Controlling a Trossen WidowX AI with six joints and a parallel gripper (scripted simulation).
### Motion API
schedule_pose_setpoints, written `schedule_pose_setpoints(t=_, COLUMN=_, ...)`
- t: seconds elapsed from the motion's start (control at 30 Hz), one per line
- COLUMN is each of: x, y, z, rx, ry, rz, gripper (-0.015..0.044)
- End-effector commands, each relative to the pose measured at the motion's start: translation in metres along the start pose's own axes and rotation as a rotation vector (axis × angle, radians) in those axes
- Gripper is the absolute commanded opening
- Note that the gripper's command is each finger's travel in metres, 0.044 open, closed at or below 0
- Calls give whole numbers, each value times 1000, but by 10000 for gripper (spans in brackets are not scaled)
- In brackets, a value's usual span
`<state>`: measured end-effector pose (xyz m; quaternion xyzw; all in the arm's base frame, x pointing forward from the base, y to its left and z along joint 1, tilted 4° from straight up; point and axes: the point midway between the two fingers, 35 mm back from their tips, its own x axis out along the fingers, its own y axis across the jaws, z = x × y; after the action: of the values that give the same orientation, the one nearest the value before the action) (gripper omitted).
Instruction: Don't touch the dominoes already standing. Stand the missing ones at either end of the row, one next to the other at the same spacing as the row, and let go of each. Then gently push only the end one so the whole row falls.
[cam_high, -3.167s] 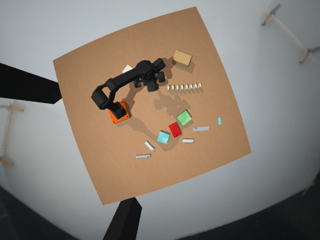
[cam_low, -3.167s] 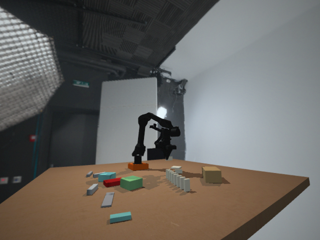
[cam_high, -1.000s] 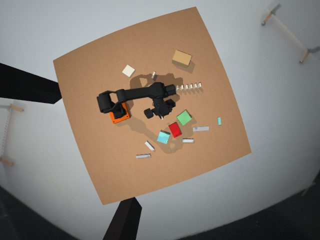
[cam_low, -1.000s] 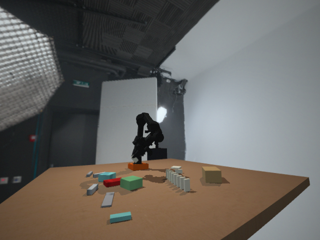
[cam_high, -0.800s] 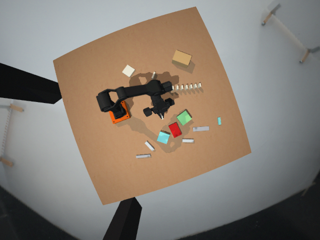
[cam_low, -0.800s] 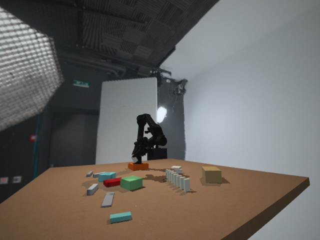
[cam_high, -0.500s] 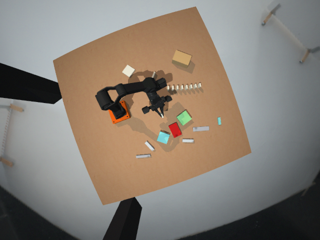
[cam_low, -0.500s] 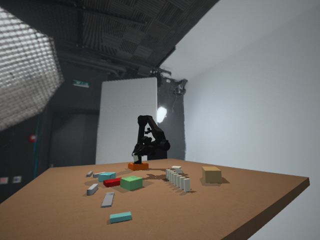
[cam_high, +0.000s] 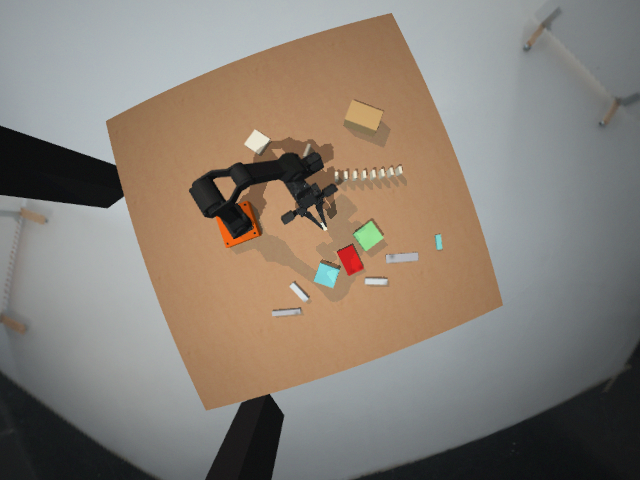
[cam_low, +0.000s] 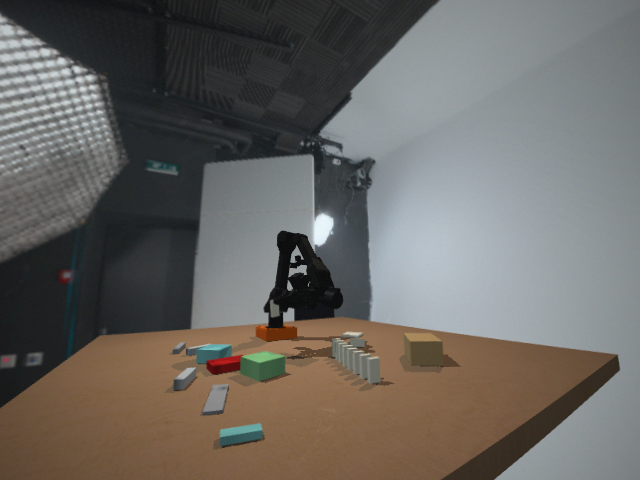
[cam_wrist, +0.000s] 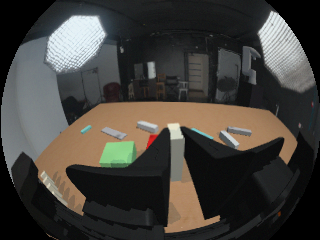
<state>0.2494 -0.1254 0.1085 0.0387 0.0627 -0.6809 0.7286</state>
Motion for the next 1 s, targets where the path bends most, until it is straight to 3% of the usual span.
schedule_pose_setpoints(t=0.0, x=-1, y=0, z=0, rx=5, ry=-10, rz=4, gripper=30)
schedule_pose_setpoints(t=0.43, x=0, y=1, z=-3, rx=5, ry=-9, rz=4, gripper=30)
schedule_pose_setpoints(t=0.97, x=13, y=6, z=-69, rx=2, ry=-7, rz=3, gripper=30)
